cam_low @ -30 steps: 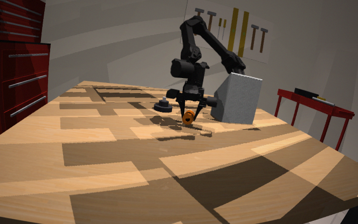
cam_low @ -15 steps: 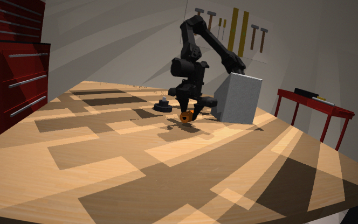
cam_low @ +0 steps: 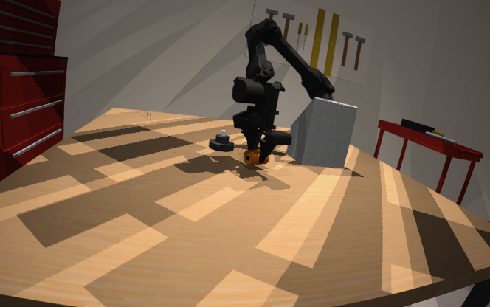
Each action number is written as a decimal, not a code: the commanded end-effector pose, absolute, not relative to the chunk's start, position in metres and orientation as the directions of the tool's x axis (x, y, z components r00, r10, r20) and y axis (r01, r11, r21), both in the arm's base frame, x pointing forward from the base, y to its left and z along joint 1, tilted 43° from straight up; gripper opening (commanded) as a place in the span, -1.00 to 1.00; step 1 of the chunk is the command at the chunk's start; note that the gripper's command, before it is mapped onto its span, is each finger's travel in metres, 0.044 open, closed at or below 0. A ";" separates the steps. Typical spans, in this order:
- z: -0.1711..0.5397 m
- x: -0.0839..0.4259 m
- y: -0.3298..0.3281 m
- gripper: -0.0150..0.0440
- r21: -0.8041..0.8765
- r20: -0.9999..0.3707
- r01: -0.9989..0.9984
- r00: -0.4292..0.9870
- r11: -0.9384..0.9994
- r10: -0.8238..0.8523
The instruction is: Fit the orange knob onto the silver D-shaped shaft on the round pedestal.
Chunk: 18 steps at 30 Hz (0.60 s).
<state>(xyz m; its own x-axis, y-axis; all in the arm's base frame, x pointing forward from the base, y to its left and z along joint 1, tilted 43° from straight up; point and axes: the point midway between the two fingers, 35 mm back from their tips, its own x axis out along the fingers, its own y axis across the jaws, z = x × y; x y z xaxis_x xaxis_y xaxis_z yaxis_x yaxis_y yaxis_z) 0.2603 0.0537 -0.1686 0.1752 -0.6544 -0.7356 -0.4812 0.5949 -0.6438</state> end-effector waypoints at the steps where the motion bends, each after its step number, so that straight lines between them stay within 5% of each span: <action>1: -0.169 0.260 0.054 0.12 -0.662 -0.737 -0.381 0.173 0.646 -0.653; 18: -0.169 0.260 0.054 0.12 -0.660 -0.737 0.021 0.173 0.751 -0.653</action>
<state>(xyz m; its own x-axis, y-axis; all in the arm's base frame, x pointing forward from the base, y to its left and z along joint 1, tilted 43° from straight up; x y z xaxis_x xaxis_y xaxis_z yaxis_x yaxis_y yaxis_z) 0.2603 0.0538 -0.1686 0.1752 -0.6544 -0.7356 -0.0536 0.7397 -0.6708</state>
